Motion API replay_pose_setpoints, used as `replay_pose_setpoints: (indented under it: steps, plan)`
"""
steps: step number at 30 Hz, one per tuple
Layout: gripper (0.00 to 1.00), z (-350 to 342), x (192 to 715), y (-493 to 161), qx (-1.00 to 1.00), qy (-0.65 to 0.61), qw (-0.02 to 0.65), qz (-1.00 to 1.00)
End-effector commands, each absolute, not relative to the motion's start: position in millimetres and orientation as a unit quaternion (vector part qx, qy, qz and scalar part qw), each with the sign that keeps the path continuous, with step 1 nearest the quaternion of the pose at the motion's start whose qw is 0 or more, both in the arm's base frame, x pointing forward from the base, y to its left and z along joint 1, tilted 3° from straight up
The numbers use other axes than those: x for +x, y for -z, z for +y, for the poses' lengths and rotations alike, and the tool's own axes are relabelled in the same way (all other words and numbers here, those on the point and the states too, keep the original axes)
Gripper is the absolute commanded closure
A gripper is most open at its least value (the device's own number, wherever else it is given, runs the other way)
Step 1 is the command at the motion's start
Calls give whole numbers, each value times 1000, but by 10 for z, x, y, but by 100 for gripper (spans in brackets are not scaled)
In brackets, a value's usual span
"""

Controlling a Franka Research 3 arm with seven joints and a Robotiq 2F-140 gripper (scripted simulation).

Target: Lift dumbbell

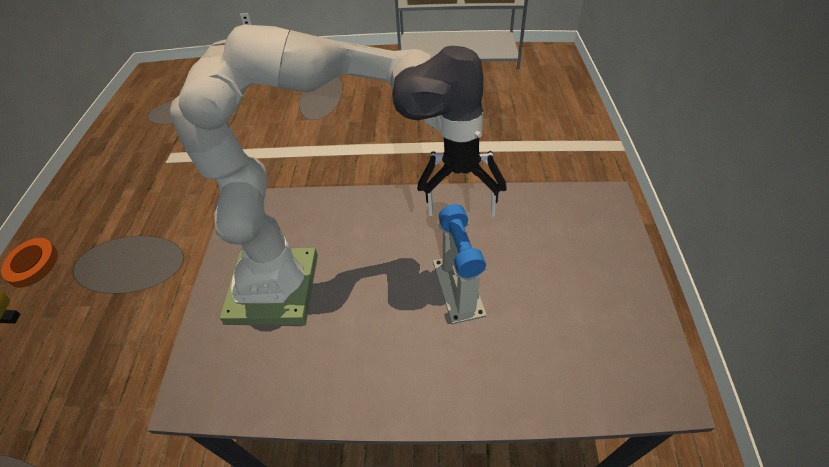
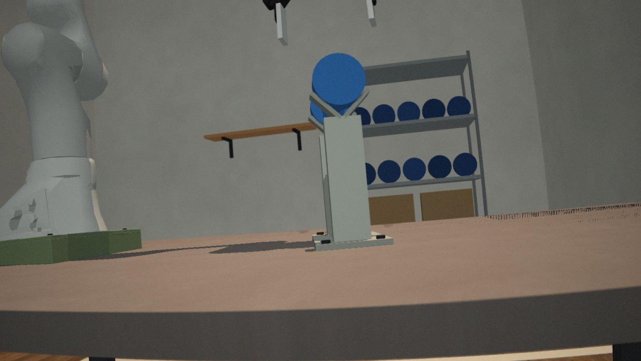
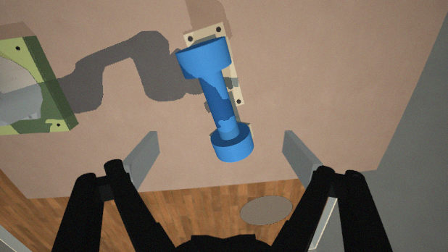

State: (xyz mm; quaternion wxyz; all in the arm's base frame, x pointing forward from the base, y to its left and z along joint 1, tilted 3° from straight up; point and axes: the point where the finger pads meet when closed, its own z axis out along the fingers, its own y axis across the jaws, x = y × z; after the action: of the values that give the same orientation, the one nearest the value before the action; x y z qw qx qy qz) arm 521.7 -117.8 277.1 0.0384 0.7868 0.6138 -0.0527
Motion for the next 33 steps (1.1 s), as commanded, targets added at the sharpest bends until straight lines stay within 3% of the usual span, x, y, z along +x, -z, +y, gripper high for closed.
replay_pose_setpoints:
  steps: [1,33]
  plan:
    - [0,-1204,5250,-2754,720,3,-15,694]
    - [0,-1186,5239,-2639,699,6,-21,715]
